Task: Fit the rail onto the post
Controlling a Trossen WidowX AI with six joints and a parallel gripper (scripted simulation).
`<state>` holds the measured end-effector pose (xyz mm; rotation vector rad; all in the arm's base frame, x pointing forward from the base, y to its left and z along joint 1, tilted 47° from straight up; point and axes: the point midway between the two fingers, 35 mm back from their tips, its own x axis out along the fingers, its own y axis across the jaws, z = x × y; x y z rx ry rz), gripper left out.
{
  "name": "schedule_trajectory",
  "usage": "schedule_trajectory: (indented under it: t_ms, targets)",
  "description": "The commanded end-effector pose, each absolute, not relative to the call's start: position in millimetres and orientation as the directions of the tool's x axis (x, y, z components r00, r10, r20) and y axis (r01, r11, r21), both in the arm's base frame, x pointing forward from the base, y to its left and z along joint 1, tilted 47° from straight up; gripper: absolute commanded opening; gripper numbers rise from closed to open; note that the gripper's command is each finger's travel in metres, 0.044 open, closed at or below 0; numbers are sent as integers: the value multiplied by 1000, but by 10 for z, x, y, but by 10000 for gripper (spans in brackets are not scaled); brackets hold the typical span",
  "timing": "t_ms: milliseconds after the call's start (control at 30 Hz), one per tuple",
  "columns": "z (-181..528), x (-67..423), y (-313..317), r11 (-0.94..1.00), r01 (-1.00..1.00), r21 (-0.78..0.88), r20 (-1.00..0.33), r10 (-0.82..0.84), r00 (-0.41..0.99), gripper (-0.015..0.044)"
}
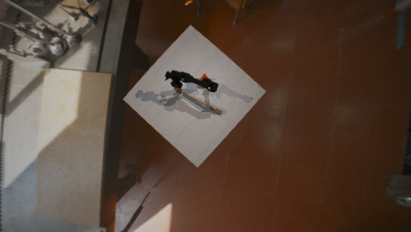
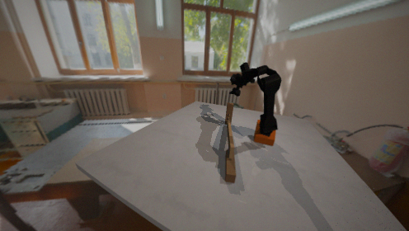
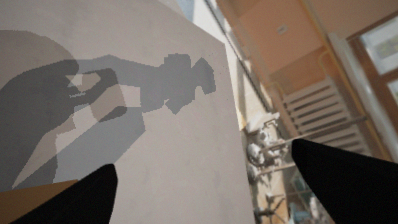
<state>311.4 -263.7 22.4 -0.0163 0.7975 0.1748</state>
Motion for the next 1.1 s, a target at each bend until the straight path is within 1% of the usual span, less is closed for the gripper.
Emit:
schedule_trajectory:
  t_ms: [0,67,133,200,267,533,667,767,833,1067]
  targets:
    - [264,3330,-2134,886,-460,-60,-741,270,615,440]
    - [277,3398,-1896,807,-581,-100,-751,322,577,440]
    - [288,3434,-1730,742,-658,-126,-757,357,548,440]
    - [257,3437,-1606,712,-692,-120,-762,381,523,440]
    - [126,3393,-1323,673,-737,-63,-775,433,461,440]
    - [60,3189,-949,430,-900,-72,-784,534,317,440]
    - [53,2906,-560,95,-991,-96,-761,634,134,440]
    - [107,2672,-290,-161,-977,-141,-719,695,-11,440]
    - [145,2571,-183,-262,-950,-171,-694,717,-73,440]
    - [141,2521,-183,-274,-946,-175,-690,719,-81,440]
